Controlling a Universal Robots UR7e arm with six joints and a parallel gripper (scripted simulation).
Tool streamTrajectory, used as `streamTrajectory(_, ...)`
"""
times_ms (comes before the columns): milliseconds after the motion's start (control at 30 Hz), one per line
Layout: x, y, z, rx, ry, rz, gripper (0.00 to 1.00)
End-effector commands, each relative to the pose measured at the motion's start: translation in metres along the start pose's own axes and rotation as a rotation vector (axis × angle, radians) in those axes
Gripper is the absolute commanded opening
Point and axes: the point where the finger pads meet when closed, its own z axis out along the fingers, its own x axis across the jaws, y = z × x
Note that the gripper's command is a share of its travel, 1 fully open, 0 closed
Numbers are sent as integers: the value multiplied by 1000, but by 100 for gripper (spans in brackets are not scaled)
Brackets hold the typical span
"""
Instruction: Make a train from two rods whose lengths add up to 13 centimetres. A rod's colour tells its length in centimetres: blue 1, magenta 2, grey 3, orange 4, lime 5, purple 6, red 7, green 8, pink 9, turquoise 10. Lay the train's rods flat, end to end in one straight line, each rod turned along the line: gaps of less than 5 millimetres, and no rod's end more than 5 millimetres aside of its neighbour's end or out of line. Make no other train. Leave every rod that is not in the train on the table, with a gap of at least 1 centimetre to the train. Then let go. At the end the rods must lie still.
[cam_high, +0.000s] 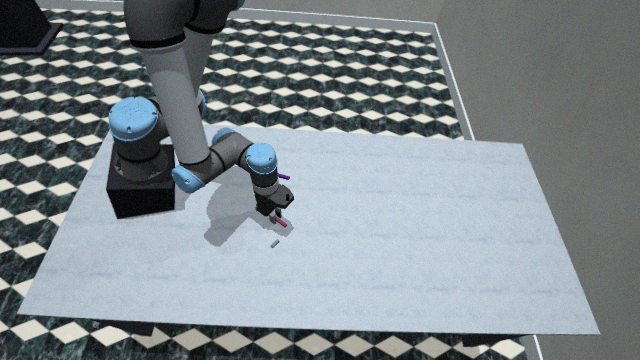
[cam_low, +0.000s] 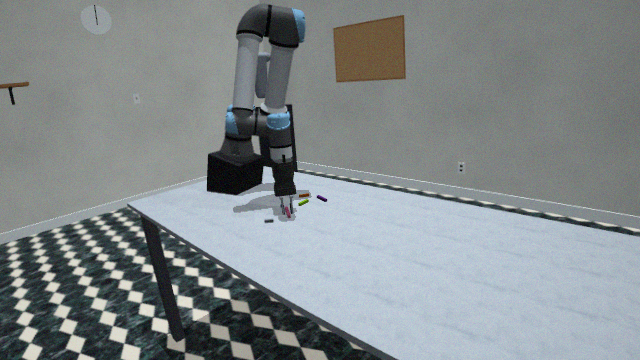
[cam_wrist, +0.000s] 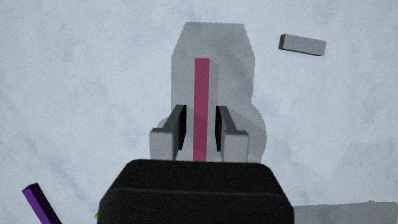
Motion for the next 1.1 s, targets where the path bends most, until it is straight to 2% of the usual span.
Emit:
streamTrajectory(0, 0, 0, 0, 1, 0, 0, 54)
streamTrajectory(67, 0, 0, 0, 1, 0, 0, 54)
streamTrajectory(100, 0, 0, 0, 1, 0, 0, 24)
streamTrajectory(1067, 0, 0, 0, 1, 0, 0, 24)
